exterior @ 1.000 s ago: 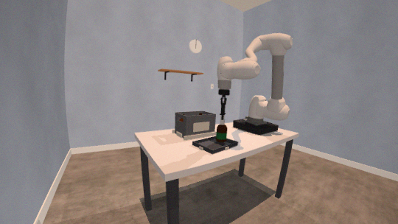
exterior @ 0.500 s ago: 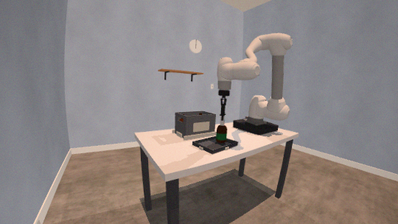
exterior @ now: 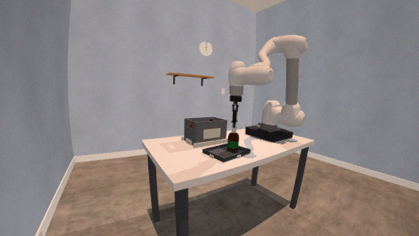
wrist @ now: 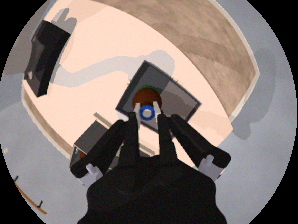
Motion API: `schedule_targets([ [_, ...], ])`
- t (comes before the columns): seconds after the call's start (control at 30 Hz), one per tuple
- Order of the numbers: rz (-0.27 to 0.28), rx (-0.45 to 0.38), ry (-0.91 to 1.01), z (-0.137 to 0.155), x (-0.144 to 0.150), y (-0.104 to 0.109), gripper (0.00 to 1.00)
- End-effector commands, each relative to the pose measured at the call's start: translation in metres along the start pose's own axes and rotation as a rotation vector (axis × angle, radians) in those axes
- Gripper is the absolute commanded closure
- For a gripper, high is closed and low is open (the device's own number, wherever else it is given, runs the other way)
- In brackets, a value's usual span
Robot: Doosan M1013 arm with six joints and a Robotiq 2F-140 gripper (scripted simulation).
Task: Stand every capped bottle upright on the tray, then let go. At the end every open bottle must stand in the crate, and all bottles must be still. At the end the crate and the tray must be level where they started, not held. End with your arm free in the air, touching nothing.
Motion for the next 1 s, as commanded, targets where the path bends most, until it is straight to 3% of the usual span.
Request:
schedule_targets([
  [0.0, 0.000, 0.000, 0.000, 0.0000, 0.0000, -0.0009, 1.00],
  [0.33, 0.000, 0.000, 0.000, 0.0000, 0.0000, -0.0031, 1.00],
  [0.37, 0.000, 0.000, 0.000, 0.0000, 0.0000, -0.0027, 0.00],
  [0.97, 0.000, 0.000, 0.000, 0.0000, 0.0000, -0.0027, 0.00],
])
Point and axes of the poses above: the point where the finger pads meet when closed, its own y axis back along the fingers, its own x axis across the jaws, z = x × y, the point moved 1 cm from there along y, back along the fingers, and after that the axes turned 3 degrees about -y, right-handed, at the moved point
